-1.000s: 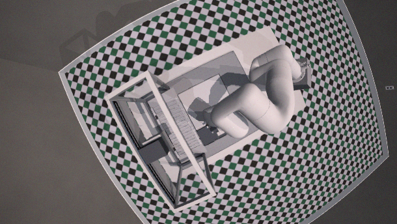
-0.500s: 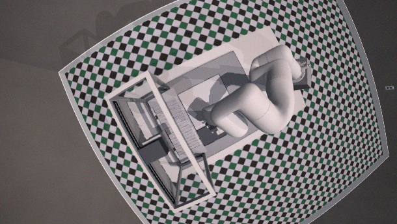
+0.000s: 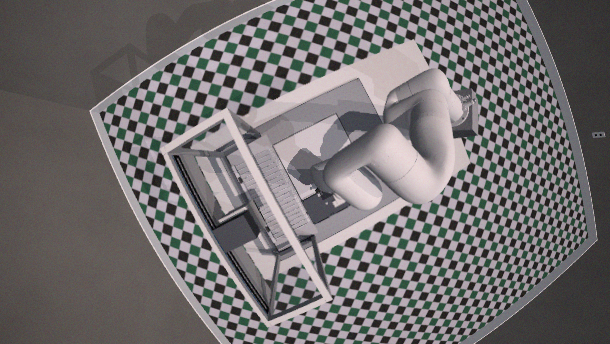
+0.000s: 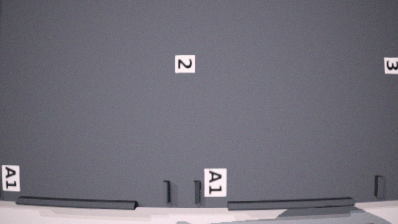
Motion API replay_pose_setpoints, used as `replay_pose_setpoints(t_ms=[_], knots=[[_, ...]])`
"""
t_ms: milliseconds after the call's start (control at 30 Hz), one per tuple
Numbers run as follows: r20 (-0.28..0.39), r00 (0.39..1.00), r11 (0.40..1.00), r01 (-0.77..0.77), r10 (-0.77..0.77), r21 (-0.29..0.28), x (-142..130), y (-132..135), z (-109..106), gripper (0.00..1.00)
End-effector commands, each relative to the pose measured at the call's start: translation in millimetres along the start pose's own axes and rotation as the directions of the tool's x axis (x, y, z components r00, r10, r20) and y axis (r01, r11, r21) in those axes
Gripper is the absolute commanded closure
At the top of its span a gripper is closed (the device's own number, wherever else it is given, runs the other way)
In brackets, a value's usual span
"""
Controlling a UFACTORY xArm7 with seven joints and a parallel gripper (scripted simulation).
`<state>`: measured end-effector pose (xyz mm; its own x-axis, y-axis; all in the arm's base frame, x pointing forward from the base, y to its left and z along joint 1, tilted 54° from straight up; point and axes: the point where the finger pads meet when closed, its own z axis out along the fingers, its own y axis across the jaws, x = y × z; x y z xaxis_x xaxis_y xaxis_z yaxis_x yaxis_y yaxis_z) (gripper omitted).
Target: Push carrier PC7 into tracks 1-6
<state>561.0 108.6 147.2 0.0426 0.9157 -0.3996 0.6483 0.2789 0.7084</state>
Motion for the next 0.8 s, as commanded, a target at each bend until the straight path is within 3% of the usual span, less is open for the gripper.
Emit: replay_pose_setpoints(t_ms=[0,767], knots=[[-0.001,1.000,1.000,0.000,0.000,-0.001,1,1,-8,0.00],[-0.001,1.000,1.000,0.001,-0.001,-0.001,1,1,-42,0.00]])
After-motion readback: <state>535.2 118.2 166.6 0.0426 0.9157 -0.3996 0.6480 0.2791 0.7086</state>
